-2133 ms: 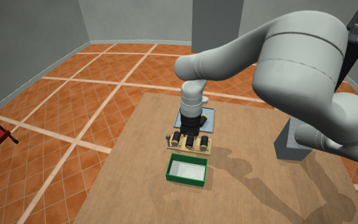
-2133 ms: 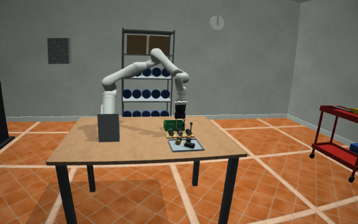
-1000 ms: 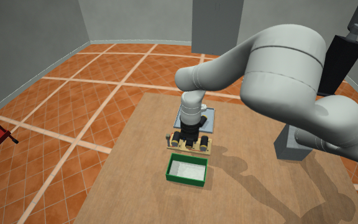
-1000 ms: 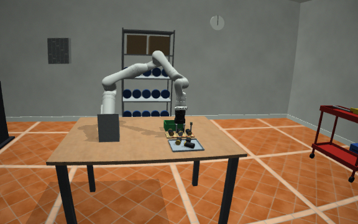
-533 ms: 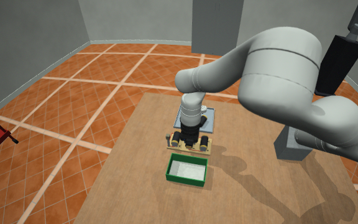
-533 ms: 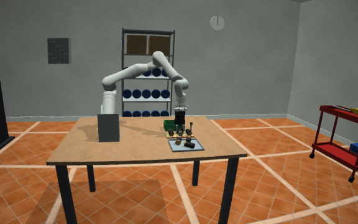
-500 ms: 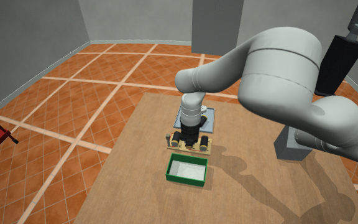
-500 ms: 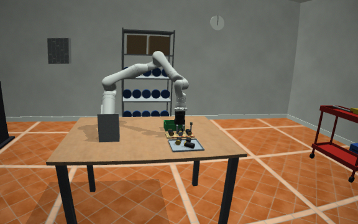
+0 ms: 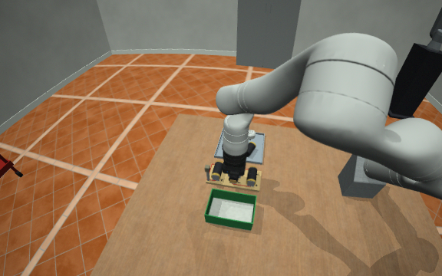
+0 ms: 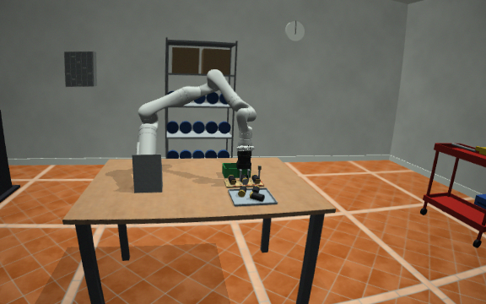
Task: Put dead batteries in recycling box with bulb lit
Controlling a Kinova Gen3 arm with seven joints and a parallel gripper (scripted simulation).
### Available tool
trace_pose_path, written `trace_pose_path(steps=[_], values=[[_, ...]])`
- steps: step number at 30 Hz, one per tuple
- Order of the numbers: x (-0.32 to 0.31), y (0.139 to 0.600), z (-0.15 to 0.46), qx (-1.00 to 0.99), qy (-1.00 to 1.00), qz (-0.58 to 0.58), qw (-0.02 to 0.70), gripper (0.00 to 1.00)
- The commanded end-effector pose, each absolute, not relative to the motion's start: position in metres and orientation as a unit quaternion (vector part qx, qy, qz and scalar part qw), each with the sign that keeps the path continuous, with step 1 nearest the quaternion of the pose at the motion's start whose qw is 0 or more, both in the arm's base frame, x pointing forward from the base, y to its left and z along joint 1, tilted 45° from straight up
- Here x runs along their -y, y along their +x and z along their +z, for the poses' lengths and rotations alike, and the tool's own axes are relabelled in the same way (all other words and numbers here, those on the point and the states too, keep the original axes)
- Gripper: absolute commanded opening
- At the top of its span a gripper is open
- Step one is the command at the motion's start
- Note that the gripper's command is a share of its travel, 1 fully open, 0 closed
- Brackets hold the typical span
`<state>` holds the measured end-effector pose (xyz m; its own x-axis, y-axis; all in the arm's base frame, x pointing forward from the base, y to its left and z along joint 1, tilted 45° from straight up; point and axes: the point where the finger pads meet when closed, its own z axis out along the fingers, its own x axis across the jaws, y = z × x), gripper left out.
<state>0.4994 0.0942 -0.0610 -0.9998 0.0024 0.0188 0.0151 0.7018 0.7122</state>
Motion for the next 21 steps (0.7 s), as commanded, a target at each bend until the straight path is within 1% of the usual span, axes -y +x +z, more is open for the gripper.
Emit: trace_pose_path(steps=[1,14,21], values=[[-0.093,0.5,-0.061,0.923,-0.005,-0.386,0.007,0.57],[-0.093,0.5,-0.06,0.923,-0.005,-0.386,0.007,0.57],[-0.082,0.5,-0.05,0.923,-0.005,-0.386,0.007,0.57]])
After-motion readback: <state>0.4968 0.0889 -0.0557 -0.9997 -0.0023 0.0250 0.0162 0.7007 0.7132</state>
